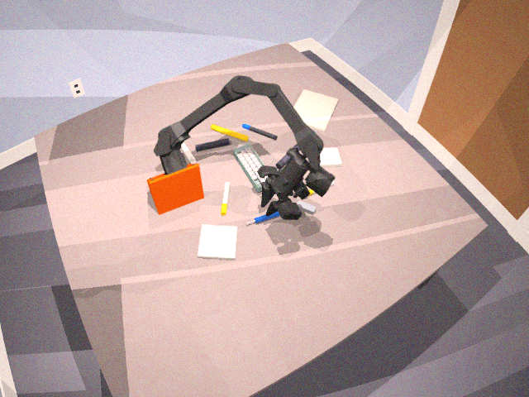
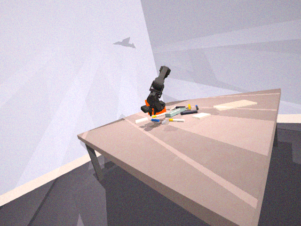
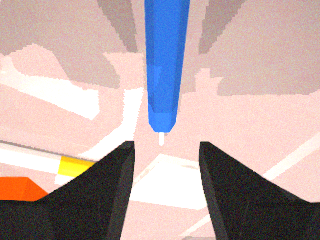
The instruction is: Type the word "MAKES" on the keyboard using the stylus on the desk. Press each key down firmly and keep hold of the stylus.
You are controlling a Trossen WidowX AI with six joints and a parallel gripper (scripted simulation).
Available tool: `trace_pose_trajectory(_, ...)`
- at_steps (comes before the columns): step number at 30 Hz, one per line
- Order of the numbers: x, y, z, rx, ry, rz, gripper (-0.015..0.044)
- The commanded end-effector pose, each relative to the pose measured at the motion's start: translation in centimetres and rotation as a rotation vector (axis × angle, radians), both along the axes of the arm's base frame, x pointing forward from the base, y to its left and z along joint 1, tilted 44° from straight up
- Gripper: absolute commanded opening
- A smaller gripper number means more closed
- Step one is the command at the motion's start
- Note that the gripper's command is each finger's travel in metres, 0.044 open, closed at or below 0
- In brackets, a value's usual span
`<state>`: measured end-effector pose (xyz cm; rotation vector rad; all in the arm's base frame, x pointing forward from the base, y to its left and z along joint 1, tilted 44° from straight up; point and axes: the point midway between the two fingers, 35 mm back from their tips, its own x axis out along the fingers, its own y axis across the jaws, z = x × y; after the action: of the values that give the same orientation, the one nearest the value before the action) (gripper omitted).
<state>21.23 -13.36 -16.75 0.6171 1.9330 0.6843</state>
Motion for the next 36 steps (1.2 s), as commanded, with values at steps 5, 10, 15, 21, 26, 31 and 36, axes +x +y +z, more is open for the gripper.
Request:
trace_pose_trajectory(5, 0.2, 0.5, -0.4, 0.002, 0.002, -0.004, 0.0150)
trace_pose_trajectory(10, 0.2, 0.8, -0.6, 0.002, 0.002, -0.004, 0.0150)
trace_pose_trajectory(15, 0.2, 1.0, -0.9, 0.003, 0.002, -0.004, 0.0150)
trace_pose_trajectory(21, 0.2, 1.3, -1.1, 0.003, 0.002, -0.004, 0.0150)
trace_pose_trajectory(26, 0.3, 1.5, -1.4, 0.003, 0.002, -0.004, 0.0150)
trace_pose_trajectory(31, 0.3, 1.7, -1.6, 0.003, 0.002, -0.004, 0.0150)
trace_pose_trajectory(36, 0.3, 2.0, -1.8, 0.003, 0.002, -0.004, 0.0150)
